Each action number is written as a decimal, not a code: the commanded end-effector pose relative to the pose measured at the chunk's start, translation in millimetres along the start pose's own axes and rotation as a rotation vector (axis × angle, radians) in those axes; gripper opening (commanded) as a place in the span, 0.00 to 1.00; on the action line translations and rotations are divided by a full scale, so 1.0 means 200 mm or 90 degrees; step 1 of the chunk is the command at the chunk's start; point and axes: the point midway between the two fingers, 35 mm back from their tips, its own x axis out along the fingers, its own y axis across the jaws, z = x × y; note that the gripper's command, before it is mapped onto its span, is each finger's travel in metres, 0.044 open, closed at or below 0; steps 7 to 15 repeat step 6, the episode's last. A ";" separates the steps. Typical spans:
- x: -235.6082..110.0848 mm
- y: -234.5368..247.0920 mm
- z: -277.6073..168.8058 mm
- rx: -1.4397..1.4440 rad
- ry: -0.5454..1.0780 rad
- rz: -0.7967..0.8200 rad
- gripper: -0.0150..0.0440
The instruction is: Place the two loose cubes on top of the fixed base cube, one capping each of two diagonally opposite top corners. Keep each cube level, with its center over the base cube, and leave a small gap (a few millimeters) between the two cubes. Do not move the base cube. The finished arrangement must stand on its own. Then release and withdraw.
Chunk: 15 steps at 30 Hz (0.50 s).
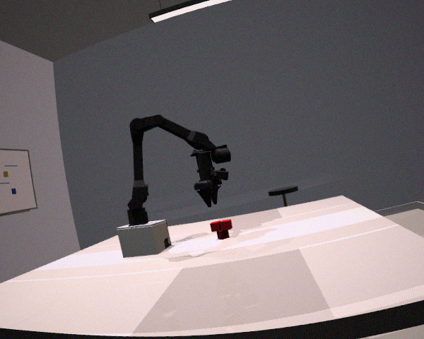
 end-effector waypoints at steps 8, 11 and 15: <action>-0.01 0.30 -0.12 0.016 0.009 0.003 0.93; -0.01 0.30 -0.12 0.016 0.009 0.003 0.93; -0.01 0.30 -0.12 0.016 0.009 0.003 0.93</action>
